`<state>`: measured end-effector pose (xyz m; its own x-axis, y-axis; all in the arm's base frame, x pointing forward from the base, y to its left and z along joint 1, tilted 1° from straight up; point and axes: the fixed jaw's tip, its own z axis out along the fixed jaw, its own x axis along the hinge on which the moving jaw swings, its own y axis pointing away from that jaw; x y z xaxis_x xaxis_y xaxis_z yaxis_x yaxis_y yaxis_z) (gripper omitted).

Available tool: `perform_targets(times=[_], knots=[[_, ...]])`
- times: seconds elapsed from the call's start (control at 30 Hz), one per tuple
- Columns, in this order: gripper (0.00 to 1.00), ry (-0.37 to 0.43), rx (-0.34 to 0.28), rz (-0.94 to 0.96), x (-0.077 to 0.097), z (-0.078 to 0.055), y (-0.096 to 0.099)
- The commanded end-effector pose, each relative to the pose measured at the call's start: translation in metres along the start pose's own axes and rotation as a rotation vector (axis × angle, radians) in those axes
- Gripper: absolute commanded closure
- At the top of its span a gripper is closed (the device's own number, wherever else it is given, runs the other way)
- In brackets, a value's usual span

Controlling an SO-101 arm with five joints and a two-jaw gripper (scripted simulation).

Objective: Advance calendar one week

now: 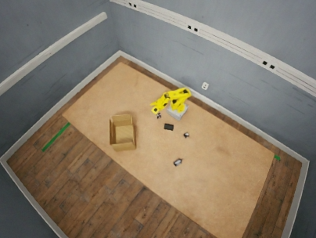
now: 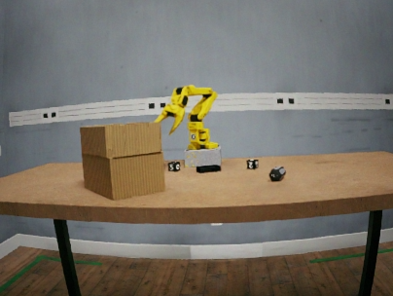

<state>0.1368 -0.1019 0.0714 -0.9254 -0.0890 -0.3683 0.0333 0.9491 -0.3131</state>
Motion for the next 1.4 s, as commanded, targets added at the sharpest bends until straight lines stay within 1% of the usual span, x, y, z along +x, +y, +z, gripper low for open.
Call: perform_targets(times=[0.0,0.3,0.37,0.57,0.77,0.87,1.1,1.37], knots=[[0.65,0.0,0.011,-0.144,0.005,0.002,-0.001],[0.65,0.009,0.016,-0.503,0.012,0.007,-0.002],[0.65,0.009,0.016,-0.503,0.012,0.007,-0.002],[0.65,0.015,0.018,-0.71,0.016,0.009,-0.003],[0.65,0.02,0.018,-0.869,0.019,0.011,-0.003],[0.65,0.022,0.018,-0.927,0.021,0.012,-0.004],[0.65,0.024,0.018,-0.99,0.022,0.013,-0.004],[0.65,0.026,0.018,-1.021,0.022,0.013,-0.004]])
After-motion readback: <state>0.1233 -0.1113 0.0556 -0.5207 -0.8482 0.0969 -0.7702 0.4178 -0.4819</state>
